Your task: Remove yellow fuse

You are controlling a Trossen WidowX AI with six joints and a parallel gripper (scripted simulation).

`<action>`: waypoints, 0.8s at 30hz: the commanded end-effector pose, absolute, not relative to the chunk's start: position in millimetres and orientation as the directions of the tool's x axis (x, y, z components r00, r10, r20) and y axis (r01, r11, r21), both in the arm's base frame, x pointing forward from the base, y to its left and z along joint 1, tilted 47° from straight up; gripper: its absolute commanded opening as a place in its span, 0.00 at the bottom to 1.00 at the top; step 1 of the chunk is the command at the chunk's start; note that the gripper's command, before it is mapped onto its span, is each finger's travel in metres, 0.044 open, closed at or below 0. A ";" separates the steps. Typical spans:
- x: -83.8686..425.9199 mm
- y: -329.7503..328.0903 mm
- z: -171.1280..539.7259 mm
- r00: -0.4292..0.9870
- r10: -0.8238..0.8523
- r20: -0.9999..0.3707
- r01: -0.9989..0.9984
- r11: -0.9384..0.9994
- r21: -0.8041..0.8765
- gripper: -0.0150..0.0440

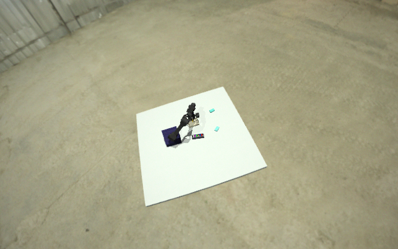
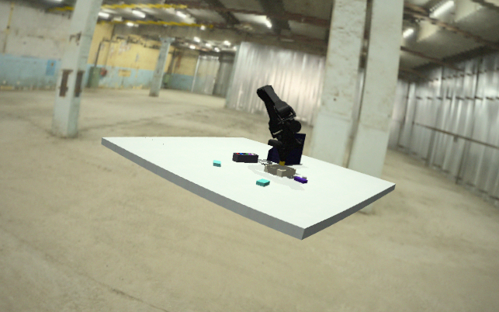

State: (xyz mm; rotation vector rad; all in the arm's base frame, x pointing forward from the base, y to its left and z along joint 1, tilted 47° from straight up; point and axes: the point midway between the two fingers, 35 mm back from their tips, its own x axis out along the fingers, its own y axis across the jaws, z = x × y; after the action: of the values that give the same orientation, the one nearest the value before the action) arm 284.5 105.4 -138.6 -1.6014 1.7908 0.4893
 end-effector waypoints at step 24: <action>284.6 130.7 -112.4 -0.007 -0.725 -0.689 -0.975 0.158 -0.156 0.81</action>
State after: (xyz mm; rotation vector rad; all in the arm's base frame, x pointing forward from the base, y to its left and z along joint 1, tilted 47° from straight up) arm 284.5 130.6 -112.5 -1.6212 1.7887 0.4910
